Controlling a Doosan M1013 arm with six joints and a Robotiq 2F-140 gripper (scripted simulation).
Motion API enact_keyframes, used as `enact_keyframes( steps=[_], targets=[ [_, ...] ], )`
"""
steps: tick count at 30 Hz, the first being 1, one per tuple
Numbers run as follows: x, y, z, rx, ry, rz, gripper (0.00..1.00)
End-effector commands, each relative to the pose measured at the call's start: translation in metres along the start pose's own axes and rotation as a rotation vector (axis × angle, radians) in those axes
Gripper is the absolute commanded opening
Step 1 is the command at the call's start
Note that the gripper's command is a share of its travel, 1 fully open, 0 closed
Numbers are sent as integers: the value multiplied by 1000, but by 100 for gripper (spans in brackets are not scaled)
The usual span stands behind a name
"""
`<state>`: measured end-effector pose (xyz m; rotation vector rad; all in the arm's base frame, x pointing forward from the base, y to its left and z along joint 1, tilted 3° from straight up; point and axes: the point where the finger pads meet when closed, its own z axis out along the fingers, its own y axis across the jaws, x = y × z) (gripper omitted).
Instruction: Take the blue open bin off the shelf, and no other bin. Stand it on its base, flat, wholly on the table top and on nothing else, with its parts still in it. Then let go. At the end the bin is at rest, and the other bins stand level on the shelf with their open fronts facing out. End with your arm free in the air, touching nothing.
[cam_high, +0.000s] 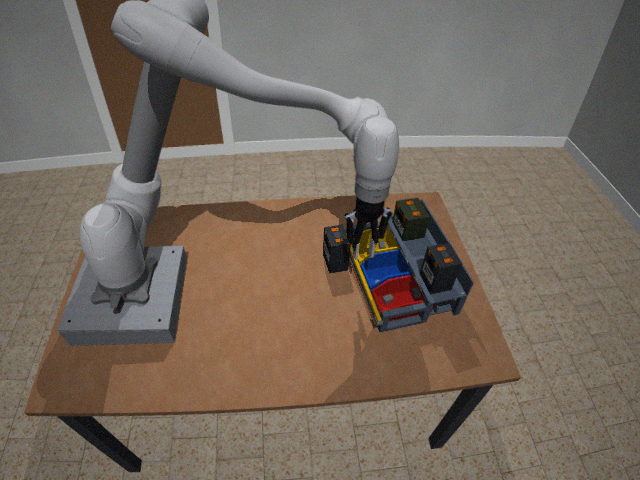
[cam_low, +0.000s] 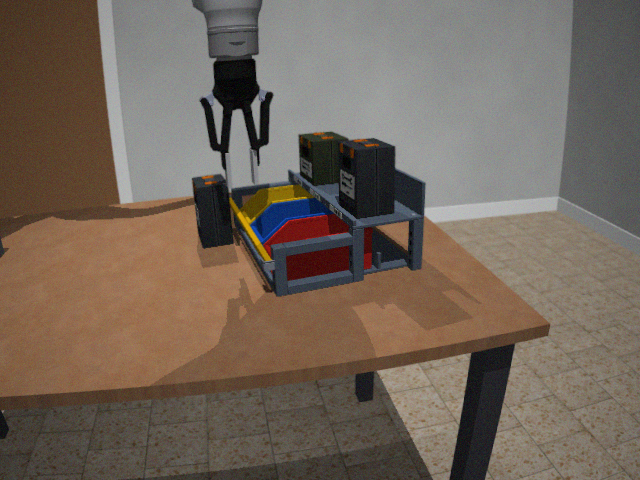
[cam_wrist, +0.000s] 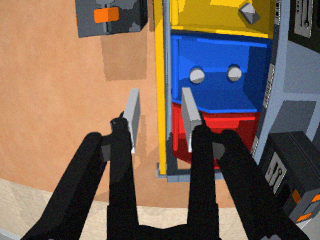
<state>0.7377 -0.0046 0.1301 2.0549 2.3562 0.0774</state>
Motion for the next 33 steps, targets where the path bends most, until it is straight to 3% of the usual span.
enact_keyframes(
  steps=[1, 9, 14, 26, 31, 33],
  targets=[
    [0, 0, 0, 0, 0, 0, 28],
    [0, 0, 0, 0, 0, 0, 28],
    [0, 0, 30, 0, 0, -11, 28],
    [0, 0, 30, 0, 0, -11, 28],
    [0, 0, 75, 0, 0, -11, 28],
    [0, 0, 75, 0, 0, -11, 28]
  ],
)
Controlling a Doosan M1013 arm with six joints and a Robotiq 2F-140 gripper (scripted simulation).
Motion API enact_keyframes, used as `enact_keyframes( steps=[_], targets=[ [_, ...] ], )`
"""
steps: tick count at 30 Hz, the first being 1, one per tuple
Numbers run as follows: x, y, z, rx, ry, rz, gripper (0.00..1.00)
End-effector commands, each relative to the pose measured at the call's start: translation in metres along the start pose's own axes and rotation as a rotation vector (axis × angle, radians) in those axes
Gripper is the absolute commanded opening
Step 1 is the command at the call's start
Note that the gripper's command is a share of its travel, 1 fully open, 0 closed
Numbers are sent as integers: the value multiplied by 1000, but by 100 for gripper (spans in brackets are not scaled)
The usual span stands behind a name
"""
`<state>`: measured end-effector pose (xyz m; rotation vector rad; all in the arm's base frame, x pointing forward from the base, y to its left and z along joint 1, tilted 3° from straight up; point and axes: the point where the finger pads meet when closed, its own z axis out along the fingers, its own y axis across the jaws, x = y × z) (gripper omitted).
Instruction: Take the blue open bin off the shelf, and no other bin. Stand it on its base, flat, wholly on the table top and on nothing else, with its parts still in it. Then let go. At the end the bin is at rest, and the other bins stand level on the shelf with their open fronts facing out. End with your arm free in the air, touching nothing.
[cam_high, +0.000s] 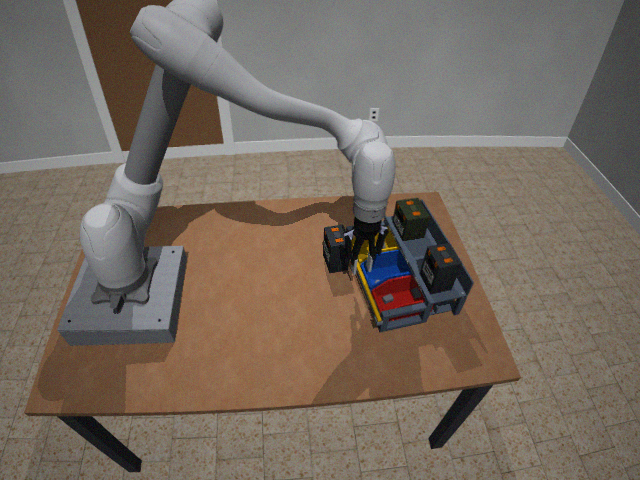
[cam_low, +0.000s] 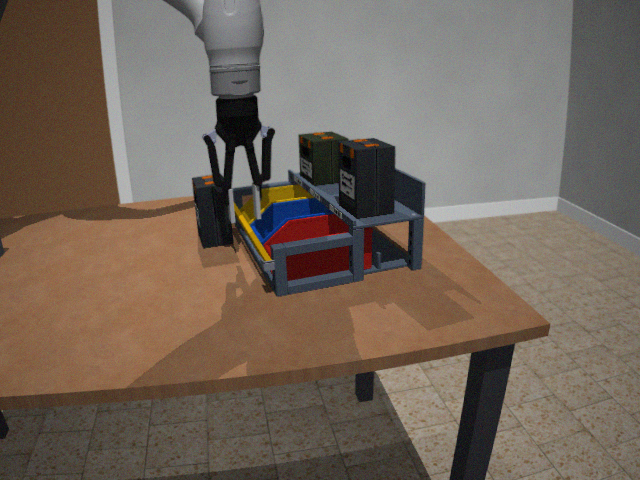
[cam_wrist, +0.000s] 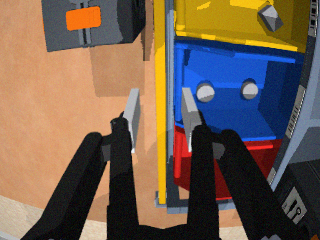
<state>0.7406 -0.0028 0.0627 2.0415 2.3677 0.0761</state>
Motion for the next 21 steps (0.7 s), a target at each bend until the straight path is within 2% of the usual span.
enact_keyframes(
  steps=[1, 21],
  targets=[
    [0, 0, 7, -1, 0, 0, 28],
    [0, 0, 3, -1, 0, 0, 28]
  ],
)
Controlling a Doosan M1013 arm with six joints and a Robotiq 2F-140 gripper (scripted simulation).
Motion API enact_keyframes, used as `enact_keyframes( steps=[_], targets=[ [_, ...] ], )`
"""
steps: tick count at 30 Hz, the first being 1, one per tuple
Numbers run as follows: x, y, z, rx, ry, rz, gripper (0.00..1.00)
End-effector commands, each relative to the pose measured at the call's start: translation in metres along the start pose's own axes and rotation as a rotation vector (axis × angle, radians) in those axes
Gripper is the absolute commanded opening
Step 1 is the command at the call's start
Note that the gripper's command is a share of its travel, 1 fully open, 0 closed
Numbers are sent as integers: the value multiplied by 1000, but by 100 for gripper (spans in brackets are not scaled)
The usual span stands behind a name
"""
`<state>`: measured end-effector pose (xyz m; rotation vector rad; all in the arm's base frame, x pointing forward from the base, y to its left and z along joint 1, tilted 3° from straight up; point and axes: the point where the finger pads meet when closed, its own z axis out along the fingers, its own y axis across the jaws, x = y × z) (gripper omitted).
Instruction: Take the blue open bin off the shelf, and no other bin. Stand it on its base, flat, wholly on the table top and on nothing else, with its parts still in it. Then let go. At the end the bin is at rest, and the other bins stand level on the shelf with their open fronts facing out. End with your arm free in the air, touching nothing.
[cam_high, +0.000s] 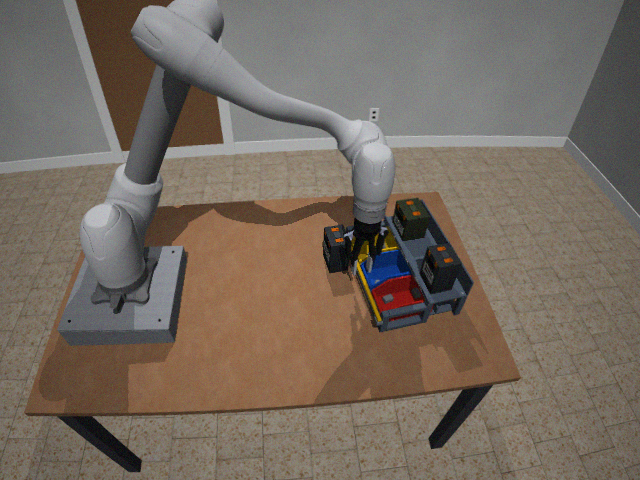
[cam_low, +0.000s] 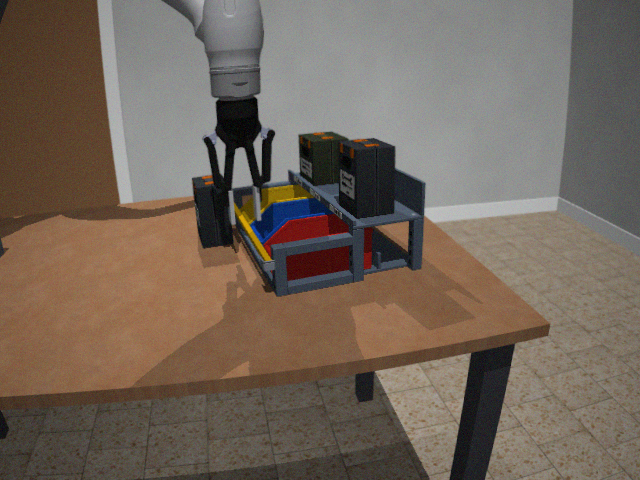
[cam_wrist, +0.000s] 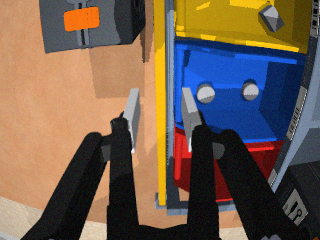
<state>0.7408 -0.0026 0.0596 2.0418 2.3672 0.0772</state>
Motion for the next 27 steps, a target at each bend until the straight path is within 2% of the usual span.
enact_keyframes(
  steps=[1, 27],
  targets=[
    [0, 0, 0, 0, 0, 0, 28],
    [0, 0, -6, 0, 0, 0, 28]
  ],
)
